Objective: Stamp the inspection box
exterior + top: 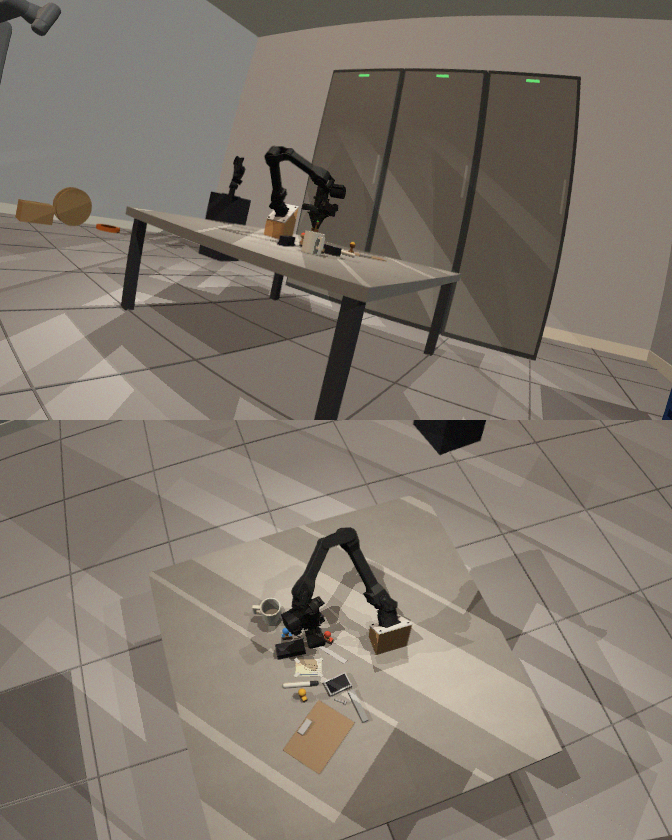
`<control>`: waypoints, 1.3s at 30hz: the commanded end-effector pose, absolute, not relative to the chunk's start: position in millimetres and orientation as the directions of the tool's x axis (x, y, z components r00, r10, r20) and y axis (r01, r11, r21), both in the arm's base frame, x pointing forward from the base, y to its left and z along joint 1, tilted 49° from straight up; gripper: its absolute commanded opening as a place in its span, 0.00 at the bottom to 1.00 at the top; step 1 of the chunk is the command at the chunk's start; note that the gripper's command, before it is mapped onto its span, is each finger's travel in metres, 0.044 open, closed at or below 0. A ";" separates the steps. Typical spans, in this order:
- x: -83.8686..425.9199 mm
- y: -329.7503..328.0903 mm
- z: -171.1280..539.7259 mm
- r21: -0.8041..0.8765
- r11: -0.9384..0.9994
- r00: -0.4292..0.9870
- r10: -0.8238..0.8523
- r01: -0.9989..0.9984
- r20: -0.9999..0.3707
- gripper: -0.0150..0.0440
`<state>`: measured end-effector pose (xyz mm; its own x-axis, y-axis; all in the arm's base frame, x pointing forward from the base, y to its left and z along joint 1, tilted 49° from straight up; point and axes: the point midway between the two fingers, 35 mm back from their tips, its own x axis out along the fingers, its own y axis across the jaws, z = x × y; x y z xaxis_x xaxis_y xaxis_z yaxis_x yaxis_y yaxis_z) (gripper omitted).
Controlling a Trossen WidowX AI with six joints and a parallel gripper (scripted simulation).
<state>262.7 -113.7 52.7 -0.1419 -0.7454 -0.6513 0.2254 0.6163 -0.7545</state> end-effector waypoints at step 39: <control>222.5 -162.2 43.0 -0.760 0.613 -0.148 -0.749 0.218 -0.646 0.25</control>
